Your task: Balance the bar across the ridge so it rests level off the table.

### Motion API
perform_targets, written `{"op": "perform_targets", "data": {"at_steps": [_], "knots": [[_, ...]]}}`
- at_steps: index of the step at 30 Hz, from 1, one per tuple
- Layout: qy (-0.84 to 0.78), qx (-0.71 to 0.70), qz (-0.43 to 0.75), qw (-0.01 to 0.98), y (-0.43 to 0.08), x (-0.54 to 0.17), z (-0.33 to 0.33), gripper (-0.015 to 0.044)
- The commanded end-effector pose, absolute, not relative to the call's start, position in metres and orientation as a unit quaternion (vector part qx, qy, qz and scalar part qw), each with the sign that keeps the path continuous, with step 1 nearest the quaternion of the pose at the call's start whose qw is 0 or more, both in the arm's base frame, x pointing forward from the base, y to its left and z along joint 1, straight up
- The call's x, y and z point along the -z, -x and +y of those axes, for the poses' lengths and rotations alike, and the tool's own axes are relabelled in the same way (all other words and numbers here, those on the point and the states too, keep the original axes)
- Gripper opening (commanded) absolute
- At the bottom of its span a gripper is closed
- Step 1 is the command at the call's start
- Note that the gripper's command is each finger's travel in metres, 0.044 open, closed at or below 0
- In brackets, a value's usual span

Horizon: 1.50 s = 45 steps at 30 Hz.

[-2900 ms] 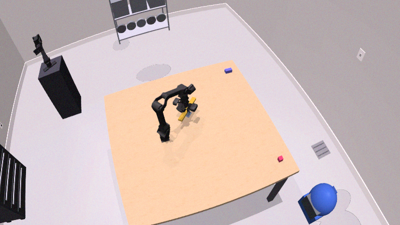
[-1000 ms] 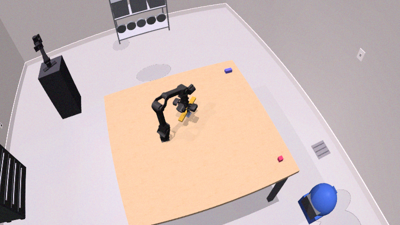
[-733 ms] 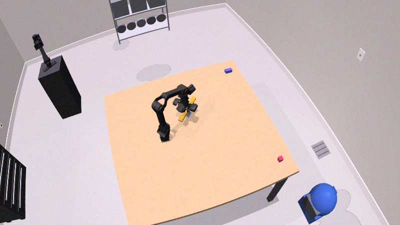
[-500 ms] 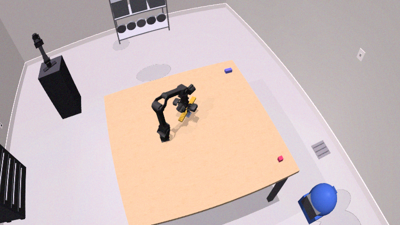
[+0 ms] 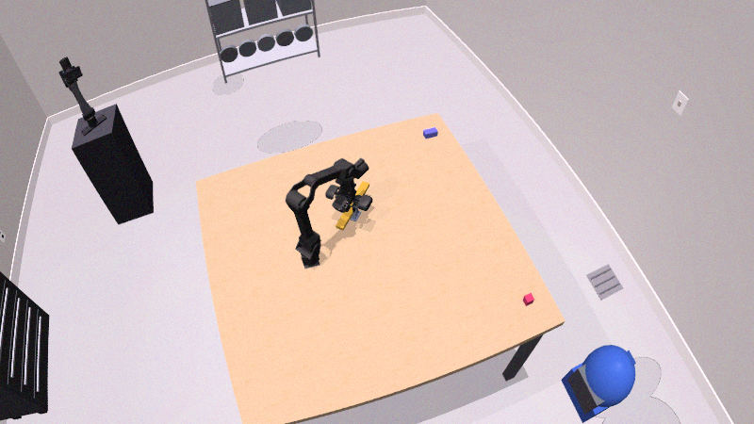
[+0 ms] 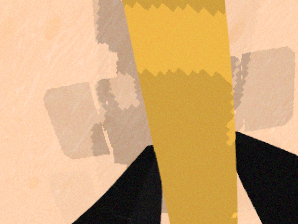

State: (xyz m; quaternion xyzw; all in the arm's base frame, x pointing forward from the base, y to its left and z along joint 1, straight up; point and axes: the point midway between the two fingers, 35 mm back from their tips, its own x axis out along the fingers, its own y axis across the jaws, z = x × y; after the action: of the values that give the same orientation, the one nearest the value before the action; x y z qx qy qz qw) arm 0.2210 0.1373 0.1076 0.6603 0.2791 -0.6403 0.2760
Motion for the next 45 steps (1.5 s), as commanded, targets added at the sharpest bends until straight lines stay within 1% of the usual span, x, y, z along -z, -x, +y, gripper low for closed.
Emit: {"op": "perform_targets", "data": {"at_steps": [1, 37, 38, 45], "knots": [[-0.660, 0.640, 0.279, 0.276, -0.2210, -0.1076, 0.1372, 0.0167], [-0.660, 0.640, 0.279, 0.276, -0.2210, -0.1076, 0.1372, 0.0173], [-0.660, 0.640, 0.279, 0.276, -0.2210, -0.1076, 0.1372, 0.0185], [-0.660, 0.640, 0.279, 0.276, -0.2210, -0.1076, 0.1372, 0.0185]]}}
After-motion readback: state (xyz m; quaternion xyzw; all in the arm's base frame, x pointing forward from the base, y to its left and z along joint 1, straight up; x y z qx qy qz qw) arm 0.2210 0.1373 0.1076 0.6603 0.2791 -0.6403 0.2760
